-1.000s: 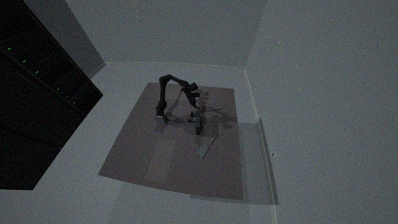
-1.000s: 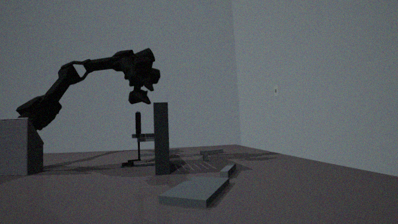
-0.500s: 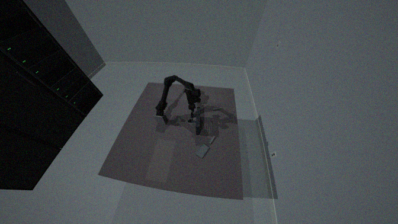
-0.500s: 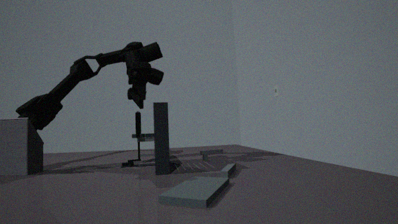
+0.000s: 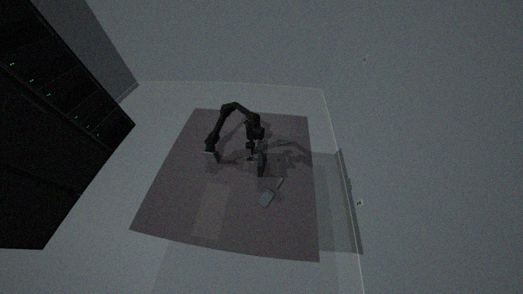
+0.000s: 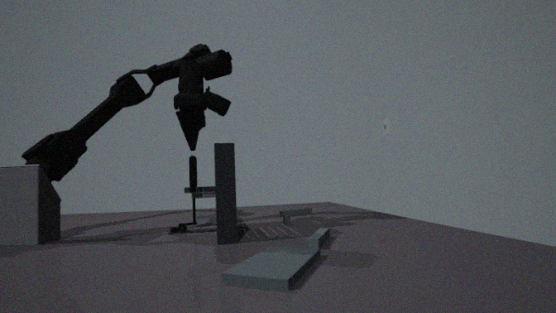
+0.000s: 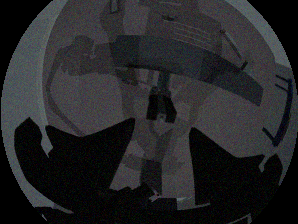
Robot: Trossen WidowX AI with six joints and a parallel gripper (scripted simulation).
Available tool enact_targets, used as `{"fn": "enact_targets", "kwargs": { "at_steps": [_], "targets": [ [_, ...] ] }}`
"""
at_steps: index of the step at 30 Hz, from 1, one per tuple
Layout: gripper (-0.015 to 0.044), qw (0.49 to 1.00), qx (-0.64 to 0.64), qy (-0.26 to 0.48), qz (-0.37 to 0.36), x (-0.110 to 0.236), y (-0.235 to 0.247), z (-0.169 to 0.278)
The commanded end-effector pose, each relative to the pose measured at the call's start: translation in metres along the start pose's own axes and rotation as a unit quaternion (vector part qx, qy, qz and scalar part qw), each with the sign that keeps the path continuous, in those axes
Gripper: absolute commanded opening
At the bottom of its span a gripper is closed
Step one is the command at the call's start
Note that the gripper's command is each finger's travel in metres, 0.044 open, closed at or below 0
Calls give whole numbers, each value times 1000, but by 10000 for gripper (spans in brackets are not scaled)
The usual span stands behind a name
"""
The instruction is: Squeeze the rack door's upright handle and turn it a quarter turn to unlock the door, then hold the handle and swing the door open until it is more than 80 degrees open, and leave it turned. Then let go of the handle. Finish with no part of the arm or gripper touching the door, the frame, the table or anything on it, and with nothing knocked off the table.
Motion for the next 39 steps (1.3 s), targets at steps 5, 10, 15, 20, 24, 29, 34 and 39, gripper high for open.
{"fn": "enact_targets", "kwargs": {
  "at_steps": [5, 10, 15, 20, 24, 29, 34, 39],
  "targets": [
    [280, 1000, -12, -1, -27, 1, -5, -1],
    [280, 1000, -12, -1, -27, -6, -5, -2],
    [280, 1000, -12, -1, -27, -15, -5, -2],
    [280, 1000, -12, -1, -27, -23, -5, -3],
    [280, 1000, -12, -2, -27, -29, -4, -3],
    [280, 1000, -12, -2, -27, -37, -4, -3],
    [280, 1000, -12, -2, -27, -45, -3, -3],
    [280, 1000, -12, -2, -27, -54, -2, -2]
  ]
}}
Point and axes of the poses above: the point midway between the two fingers, 35 mm back from their tips, its own x axis back along the fingers, its own y axis across the jaws, z = x × y, the point moved 7 cm from there along x, back along the fingers, and after that the axes turned 11 degrees about x, right-handed, at the moved point
